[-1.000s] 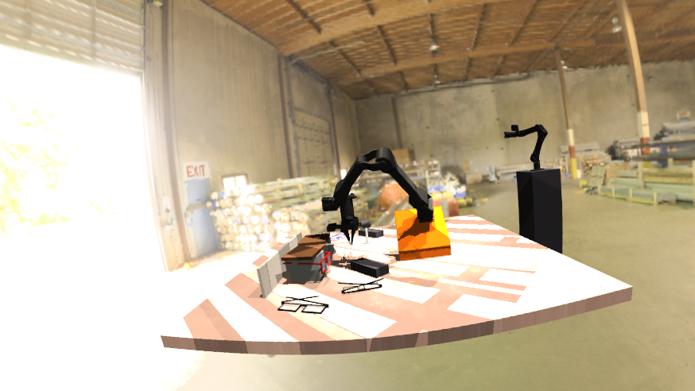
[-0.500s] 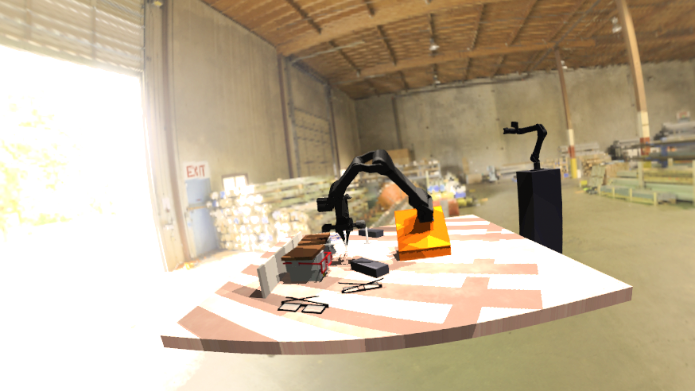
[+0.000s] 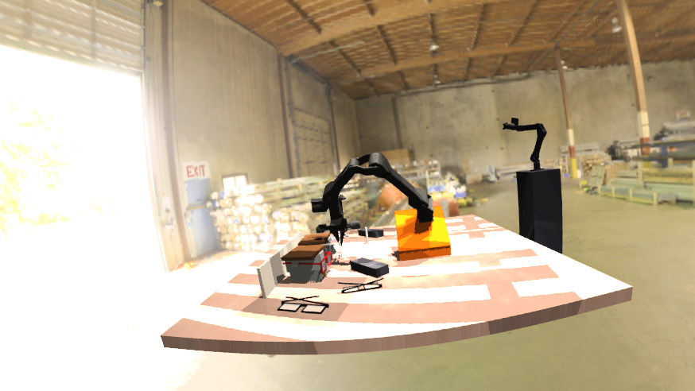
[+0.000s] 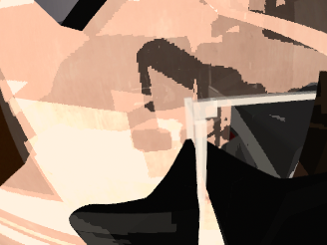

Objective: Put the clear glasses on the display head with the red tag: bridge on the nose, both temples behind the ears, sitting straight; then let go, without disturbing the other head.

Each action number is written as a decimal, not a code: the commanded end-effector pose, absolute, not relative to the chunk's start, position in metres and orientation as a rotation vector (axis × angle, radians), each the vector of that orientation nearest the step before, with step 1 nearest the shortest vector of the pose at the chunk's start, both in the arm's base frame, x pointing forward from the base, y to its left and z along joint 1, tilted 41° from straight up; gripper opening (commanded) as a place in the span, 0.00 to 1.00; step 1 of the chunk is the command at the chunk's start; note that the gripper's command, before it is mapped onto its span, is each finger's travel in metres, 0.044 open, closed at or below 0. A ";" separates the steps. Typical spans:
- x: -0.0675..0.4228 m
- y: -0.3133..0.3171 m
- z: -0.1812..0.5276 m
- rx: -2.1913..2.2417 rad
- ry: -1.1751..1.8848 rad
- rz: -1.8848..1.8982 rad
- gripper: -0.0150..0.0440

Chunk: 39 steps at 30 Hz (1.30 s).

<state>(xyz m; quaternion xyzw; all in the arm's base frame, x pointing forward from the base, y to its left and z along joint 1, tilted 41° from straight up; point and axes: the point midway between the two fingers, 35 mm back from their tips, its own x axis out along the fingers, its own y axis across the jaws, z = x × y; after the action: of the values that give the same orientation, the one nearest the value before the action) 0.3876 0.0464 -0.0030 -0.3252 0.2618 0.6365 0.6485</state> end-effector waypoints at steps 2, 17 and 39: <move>0.394 0.047 -0.004 -0.727 0.597 1.448 0.25; 0.412 0.048 -0.002 -0.728 0.596 1.448 0.25; 0.412 0.052 -0.007 -0.727 0.596 1.448 0.25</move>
<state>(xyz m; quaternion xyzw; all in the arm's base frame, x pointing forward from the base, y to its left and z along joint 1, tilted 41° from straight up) 0.4121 0.0502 -0.0048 -0.3238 0.2621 0.6374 0.6482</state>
